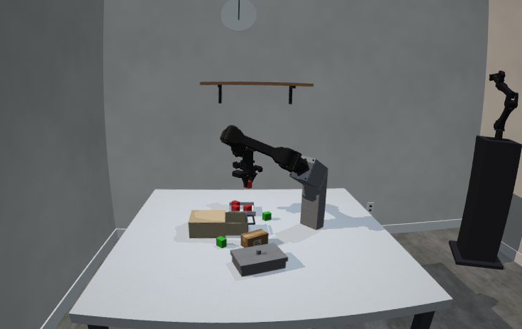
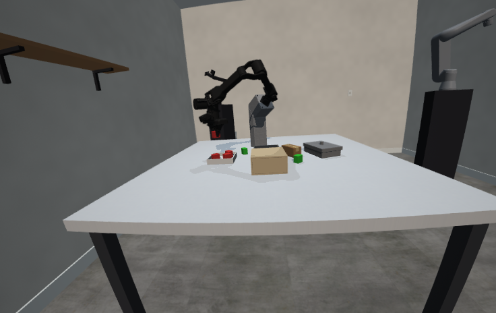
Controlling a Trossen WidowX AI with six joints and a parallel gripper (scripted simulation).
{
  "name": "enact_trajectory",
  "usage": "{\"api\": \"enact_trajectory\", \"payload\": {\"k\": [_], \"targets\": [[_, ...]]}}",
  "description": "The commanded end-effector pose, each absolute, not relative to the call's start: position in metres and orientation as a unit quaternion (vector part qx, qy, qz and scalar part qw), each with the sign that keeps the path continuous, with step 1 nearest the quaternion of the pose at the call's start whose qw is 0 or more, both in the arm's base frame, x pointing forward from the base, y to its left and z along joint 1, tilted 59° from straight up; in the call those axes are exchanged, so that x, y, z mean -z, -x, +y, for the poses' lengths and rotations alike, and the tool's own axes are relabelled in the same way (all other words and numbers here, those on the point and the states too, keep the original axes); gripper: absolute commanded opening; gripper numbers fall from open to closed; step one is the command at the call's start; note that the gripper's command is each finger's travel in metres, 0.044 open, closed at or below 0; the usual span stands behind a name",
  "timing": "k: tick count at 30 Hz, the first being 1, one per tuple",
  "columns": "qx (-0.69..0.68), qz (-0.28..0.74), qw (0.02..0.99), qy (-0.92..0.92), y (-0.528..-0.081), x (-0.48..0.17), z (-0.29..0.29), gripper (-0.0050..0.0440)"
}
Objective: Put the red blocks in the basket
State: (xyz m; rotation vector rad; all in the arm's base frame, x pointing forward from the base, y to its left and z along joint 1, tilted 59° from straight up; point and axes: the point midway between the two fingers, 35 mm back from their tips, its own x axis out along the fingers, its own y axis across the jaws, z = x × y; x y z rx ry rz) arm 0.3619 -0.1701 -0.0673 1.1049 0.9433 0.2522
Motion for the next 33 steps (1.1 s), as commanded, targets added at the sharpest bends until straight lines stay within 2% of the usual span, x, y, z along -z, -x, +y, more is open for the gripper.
{"api": "enact_trajectory", "payload": {"k": [1, 12, 33], "targets": [[-0.120, 0.431, 0.739, -0.504, -0.374, 0.077, -0.158, 0.0000], [-0.120, 0.431, 0.739, -0.504, -0.410, 0.108, -0.122, 0.0000], [-0.120, 0.431, 0.739, -0.504, -0.426, 0.123, -0.105, 0.0000]]}}
